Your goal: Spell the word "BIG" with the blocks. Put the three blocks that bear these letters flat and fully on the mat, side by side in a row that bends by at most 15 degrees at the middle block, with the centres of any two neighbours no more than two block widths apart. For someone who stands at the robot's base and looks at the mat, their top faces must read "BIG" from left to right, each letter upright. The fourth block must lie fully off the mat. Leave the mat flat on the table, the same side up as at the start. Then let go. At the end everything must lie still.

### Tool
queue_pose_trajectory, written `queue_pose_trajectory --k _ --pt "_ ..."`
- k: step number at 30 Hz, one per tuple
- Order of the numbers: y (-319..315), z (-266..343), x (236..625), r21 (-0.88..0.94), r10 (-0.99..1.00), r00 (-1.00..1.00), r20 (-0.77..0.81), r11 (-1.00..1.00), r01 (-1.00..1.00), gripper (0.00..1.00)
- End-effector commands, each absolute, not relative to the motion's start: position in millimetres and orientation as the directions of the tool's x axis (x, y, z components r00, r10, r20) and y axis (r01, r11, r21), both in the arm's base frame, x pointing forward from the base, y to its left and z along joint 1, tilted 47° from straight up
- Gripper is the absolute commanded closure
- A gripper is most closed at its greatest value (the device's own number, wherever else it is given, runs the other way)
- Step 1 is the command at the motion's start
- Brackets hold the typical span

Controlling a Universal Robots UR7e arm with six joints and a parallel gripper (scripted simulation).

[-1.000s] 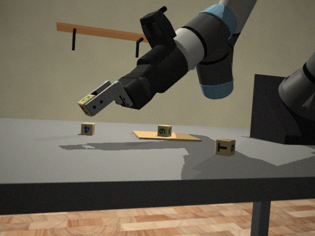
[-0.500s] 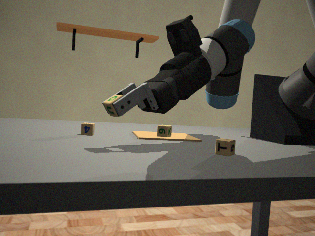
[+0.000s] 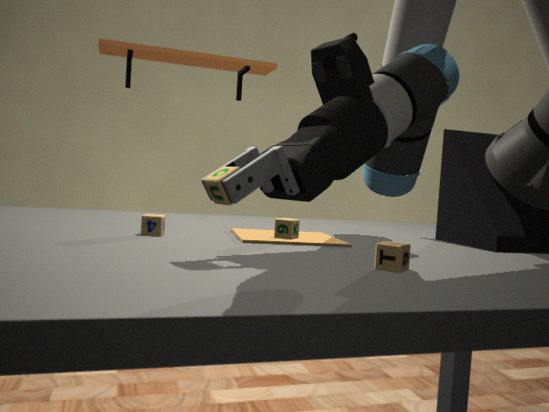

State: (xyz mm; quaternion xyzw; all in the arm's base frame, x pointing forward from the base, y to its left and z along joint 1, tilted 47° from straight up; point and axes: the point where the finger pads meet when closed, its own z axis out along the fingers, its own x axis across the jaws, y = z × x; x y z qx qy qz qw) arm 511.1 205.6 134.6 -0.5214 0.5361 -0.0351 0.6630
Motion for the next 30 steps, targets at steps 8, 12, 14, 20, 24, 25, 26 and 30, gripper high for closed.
queue_pose_trajectory --k 8,12,14,20,24,25,26,30 --pt "205 136 509 -0.73 -0.604 0.425 -0.675 0.459 -0.507 0.51" --pt "208 135 509 -0.73 -0.604 0.426 -0.674 0.457 -0.508 0.51" --pt "208 134 509 -0.731 -0.604 0.426 -0.673 0.456 -0.508 0.51" --pt "216 127 509 -0.732 -0.605 0.427 -0.672 0.456 -0.507 0.51" --pt "225 119 509 -0.732 -0.605 0.427 -0.672 0.456 -0.507 0.51" --pt "227 116 509 -0.732 -0.605 0.427 -0.672 0.456 -0.507 0.51" --pt "230 114 509 -0.732 -0.605 0.427 -0.672 0.456 -0.507 0.51" --pt "238 107 509 -0.732 -0.605 0.427 -0.672 0.456 -0.507 0.51"
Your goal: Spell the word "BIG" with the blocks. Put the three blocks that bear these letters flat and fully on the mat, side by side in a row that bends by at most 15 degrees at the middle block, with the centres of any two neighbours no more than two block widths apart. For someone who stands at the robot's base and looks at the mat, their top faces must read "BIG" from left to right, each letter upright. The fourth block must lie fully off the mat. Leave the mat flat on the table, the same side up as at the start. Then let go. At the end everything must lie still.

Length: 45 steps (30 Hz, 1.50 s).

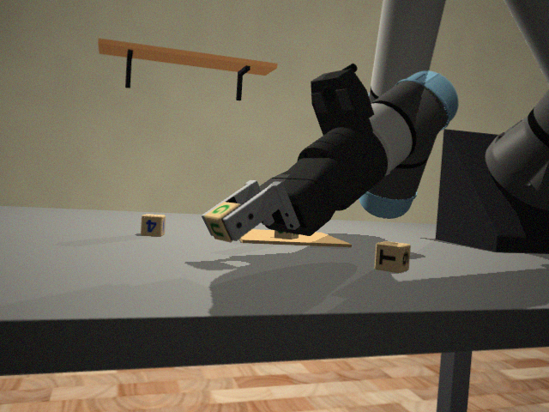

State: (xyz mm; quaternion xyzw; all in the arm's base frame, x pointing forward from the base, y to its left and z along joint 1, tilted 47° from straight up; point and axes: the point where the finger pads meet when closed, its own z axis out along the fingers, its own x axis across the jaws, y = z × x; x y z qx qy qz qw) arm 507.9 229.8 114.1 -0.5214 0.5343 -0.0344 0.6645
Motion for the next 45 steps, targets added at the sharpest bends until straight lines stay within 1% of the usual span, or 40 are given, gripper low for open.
queue_pose_trajectory --k 1,45 --pt "237.8 106.8 508.6 -0.732 -0.605 0.427 -0.672 0.456 -0.507 0.51" --pt "243.5 101.6 508.3 -0.732 -0.605 0.427 -0.672 0.456 -0.506 0.51"
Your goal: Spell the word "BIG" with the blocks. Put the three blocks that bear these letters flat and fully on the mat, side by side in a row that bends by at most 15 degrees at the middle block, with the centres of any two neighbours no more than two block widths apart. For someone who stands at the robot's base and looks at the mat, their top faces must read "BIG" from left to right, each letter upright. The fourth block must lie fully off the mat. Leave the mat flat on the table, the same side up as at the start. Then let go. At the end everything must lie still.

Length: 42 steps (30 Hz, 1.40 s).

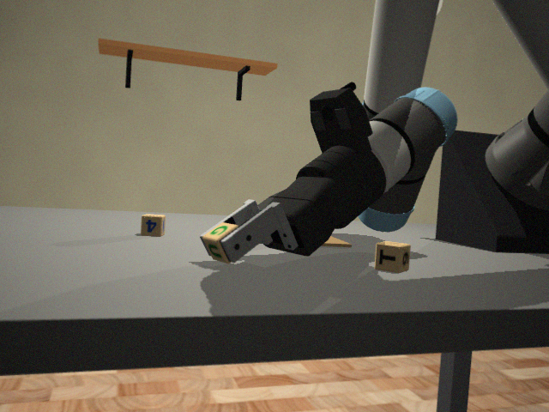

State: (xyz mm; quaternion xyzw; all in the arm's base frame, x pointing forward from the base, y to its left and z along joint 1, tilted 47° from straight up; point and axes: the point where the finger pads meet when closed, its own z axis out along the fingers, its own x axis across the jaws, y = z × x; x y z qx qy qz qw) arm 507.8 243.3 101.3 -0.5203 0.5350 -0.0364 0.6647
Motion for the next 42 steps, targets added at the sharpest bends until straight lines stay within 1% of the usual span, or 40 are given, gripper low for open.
queue_pose_trajectory --k 1,3,4,8,9,11,12,14,15,42 --pt "243.5 101.6 508.3 -0.732 -0.605 0.427 -0.672 0.456 -0.506 0.45" --pt "243.5 101.6 508.3 -0.732 -0.605 0.427 -0.672 0.456 -0.506 0.45" --pt "243.5 101.6 508.3 -0.732 -0.605 0.427 -0.672 0.456 -0.506 0.39" --pt "243.5 101.6 508.3 -0.732 -0.605 0.427 -0.672 0.456 -0.506 0.39" --pt "243.5 101.6 508.3 -0.732 -0.605 0.427 -0.672 0.456 -0.506 0.33" --pt "243.5 101.6 508.3 -0.732 -0.605 0.427 -0.672 0.456 -0.506 0.33" --pt "243.5 101.6 508.3 -0.732 -0.605 0.427 -0.672 0.456 -0.506 0.27" --pt "243.5 101.6 508.3 -0.732 -0.605 0.427 -0.672 0.456 -0.506 0.27" --pt "243.5 101.6 508.3 -0.732 -0.605 0.427 -0.672 0.456 -0.506 0.21" --pt "243.5 101.6 508.3 -0.732 -0.605 0.427 -0.672 0.456 -0.506 0.21"
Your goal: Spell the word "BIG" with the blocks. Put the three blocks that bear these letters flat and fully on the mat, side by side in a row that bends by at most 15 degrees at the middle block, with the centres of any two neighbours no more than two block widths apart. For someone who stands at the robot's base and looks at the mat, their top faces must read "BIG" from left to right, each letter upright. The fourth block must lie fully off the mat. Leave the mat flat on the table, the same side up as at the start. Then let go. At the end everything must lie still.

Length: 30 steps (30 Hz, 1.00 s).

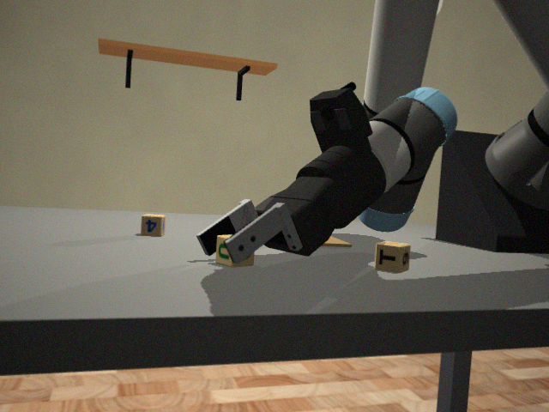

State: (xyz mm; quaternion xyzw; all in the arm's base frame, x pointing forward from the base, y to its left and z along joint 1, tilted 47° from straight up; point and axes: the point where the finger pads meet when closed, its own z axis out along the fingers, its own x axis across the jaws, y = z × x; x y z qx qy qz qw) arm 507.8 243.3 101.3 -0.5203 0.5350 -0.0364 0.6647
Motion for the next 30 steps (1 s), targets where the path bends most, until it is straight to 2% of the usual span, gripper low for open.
queue_pose_trajectory --k 1,19,30 --pt "243 102 508 -0.732 -0.605 0.427 -0.672 0.456 -0.506 0.21" --pt "243 102 508 -0.732 -0.605 0.426 -0.672 0.456 -0.506 0.21" --pt "221 122 509 -0.731 -0.606 0.424 -0.673 0.457 -0.507 0.21"
